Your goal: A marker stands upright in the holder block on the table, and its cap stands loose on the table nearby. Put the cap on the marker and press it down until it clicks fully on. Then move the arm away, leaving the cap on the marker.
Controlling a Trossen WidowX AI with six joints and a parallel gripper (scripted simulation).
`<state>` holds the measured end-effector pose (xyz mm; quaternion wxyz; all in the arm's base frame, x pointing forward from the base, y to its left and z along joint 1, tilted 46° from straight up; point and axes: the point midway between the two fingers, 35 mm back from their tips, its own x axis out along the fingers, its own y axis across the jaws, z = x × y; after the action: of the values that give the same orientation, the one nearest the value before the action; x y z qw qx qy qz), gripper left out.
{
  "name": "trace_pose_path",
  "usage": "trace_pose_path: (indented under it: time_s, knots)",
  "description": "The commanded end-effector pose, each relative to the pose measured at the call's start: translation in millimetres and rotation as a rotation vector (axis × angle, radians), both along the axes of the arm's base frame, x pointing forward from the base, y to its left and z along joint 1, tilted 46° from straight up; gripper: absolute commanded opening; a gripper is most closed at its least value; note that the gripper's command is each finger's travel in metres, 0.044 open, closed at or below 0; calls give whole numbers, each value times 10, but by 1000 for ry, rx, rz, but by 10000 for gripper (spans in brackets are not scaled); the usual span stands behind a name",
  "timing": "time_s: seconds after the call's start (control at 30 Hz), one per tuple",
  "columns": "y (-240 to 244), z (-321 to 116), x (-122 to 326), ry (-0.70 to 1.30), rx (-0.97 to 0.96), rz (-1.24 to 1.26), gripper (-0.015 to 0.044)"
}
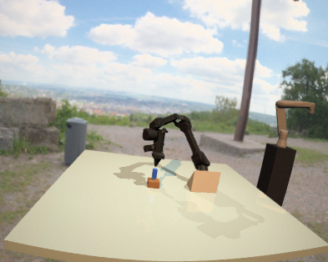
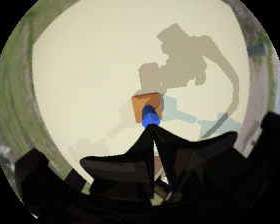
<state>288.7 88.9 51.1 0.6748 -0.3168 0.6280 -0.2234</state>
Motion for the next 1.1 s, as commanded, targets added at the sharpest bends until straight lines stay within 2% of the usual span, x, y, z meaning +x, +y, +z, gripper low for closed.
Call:
trace_pose_path:
  time_s: [0.0,0.77,1.07]
  knots:
    - [-69,-51,1,3,-5,0,0]
    - [-136,-141,40,-8,3,4,0]
    - [428,406,-41,-6,7,3,0]
